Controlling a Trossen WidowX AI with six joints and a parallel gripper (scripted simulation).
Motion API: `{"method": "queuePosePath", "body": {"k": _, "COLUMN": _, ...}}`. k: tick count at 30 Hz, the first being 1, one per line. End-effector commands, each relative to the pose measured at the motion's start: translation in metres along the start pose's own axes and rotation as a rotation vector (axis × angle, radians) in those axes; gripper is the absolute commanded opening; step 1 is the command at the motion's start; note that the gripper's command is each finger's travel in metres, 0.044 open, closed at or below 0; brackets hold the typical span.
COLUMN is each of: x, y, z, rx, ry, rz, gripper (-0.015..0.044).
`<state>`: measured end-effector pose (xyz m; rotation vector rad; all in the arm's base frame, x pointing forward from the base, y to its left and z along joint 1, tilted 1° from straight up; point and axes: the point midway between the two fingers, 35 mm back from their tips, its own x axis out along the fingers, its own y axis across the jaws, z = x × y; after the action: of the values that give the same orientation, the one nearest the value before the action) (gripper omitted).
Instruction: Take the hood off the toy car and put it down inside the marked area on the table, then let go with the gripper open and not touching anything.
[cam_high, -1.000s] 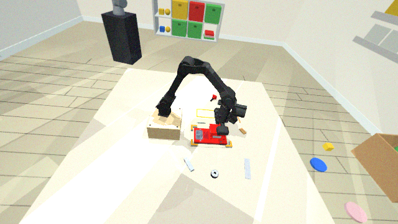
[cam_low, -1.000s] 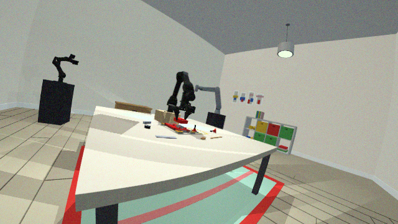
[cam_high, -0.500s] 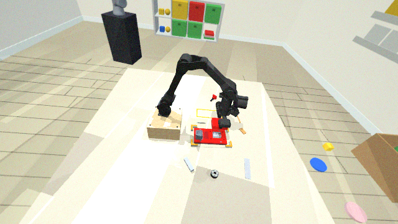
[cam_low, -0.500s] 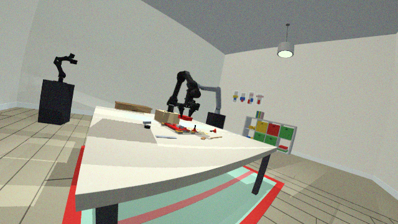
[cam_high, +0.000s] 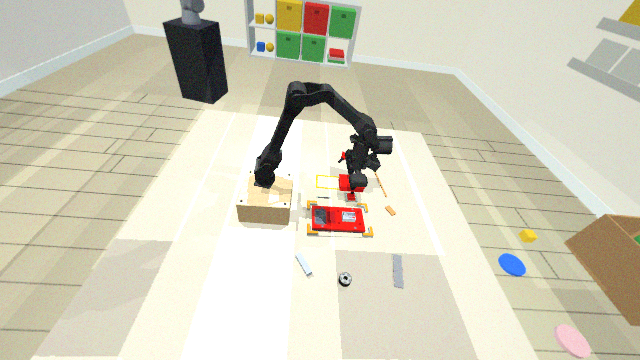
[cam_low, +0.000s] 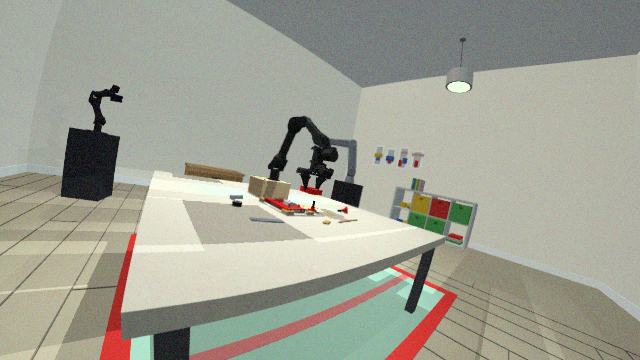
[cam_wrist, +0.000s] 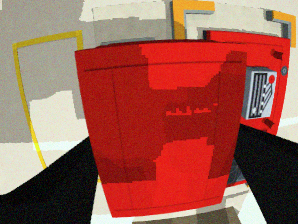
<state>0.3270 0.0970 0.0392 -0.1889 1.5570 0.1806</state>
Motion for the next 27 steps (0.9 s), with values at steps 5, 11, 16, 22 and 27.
{"method": "queuePosePath", "body": {"k": 5, "x": -0.001, "y": 0.044, "z": -0.012, "rx": 0.004, "ry": 0.013, "rz": 0.009, "gripper": 0.0000}}
{"method": "queuePosePath", "body": {"k": 11, "x": -0.003, "y": 0.074, "z": -0.019, "rx": 0.001, "ry": 0.007, "rz": 0.009, "gripper": 0.0000}}
{"method": "queuePosePath", "body": {"k": 16, "x": -0.004, "y": 0.097, "z": -0.028, "rx": 0.003, "ry": 0.006, "rz": 0.009, "gripper": 0.0000}}
{"method": "queuePosePath", "body": {"k": 22, "x": -0.004, "y": 0.107, "z": -0.032, "rx": 0.005, "ry": 0.006, "rz": 0.009, "gripper": 0.0000}}
{"method": "queuePosePath", "body": {"k": 27, "x": -0.001, "y": 0.108, "z": -0.032, "rx": 0.005, "ry": 0.006, "rz": 0.009, "gripper": 0.0000}}
